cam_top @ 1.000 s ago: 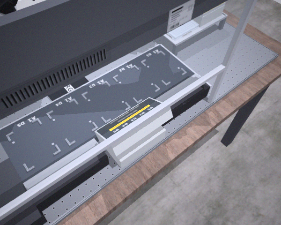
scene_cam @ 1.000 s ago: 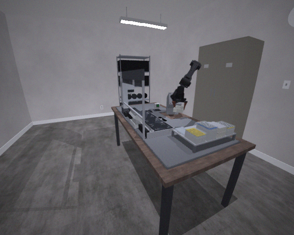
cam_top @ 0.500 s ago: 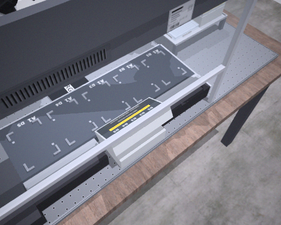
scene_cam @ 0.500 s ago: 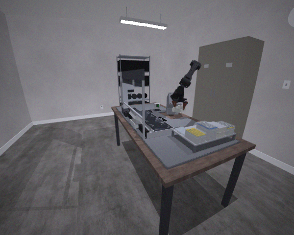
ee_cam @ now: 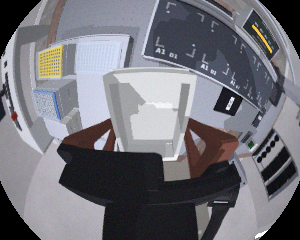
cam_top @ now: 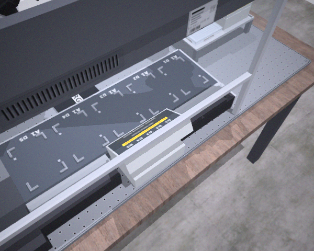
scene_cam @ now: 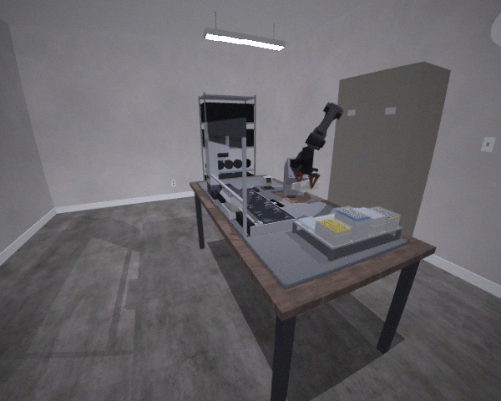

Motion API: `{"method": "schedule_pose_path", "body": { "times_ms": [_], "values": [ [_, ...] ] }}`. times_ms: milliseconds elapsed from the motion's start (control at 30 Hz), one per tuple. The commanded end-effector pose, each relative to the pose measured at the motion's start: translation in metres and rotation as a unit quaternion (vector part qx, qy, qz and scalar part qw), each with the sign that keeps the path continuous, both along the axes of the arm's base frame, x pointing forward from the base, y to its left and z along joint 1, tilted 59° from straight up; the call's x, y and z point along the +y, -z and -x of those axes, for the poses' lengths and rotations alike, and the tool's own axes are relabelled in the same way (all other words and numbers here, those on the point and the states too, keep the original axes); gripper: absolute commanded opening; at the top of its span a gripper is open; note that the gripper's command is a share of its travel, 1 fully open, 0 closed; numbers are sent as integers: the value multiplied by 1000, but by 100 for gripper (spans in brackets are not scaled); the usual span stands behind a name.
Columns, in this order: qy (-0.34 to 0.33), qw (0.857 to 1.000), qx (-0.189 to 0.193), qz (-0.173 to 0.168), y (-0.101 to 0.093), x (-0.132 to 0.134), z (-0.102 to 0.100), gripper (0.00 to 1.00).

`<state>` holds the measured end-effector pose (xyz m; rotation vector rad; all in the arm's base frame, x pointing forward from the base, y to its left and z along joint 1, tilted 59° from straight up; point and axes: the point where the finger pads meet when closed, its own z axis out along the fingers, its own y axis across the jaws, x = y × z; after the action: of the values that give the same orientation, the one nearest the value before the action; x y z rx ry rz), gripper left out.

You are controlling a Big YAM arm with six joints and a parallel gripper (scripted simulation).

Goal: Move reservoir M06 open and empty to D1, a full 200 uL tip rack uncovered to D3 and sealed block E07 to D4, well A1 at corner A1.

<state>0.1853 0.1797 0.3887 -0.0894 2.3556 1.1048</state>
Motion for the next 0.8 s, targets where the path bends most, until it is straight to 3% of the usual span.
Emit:
{"method": "schedule_pose_path", "body": {
  "times_ms": [0,233,667,700,767],
  "values": [
    [24,999,14,-31,-18,-4,9,0],
    [59,994,66,-62,-18,-4,9,0],
    [59,994,65,-60,-18,-3,4,0],
    [67,993,78,-59,-4,-7,6,0],
    [62,994,71,-53,0,-10,6,0]
  ]
}}
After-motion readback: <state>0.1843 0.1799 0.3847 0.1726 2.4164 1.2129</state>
